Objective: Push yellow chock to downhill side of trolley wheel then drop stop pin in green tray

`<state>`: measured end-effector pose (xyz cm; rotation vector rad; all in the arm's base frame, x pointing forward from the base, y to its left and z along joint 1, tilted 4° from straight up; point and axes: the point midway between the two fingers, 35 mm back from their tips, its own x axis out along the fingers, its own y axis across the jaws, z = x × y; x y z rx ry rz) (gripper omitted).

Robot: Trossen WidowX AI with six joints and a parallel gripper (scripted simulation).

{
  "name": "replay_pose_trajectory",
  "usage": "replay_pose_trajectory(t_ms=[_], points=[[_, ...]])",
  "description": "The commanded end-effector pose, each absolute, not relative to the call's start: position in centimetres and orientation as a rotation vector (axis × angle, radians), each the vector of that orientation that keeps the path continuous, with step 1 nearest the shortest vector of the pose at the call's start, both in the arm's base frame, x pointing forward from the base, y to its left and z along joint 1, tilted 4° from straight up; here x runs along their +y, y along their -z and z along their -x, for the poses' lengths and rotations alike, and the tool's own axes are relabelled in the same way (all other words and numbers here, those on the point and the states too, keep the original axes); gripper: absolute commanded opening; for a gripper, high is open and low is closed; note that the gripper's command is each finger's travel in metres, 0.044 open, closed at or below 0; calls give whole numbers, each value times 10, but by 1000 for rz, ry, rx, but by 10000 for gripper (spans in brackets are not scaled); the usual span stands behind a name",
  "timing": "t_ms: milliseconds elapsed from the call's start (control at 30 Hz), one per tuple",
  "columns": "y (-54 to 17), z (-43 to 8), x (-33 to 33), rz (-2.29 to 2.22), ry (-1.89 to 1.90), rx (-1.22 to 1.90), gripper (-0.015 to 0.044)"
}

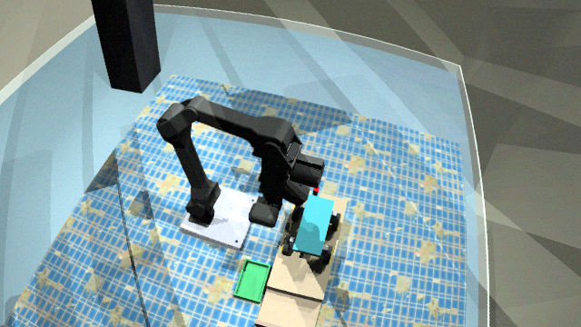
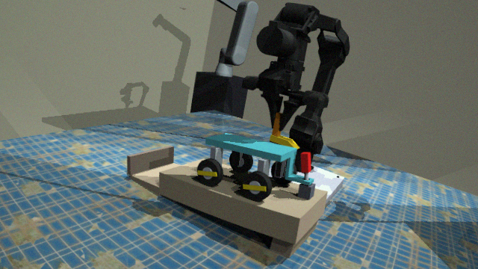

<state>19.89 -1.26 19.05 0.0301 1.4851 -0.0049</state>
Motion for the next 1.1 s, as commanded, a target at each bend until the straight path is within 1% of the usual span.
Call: replay_pose_trajectory(t_ms=[0,600,1067], points=[[-190,-201,-23,-29,1,1484,0],[-183,-210,-85,-25,5,1484,0],[-178,-221,-148,-20,9,1484,0]])
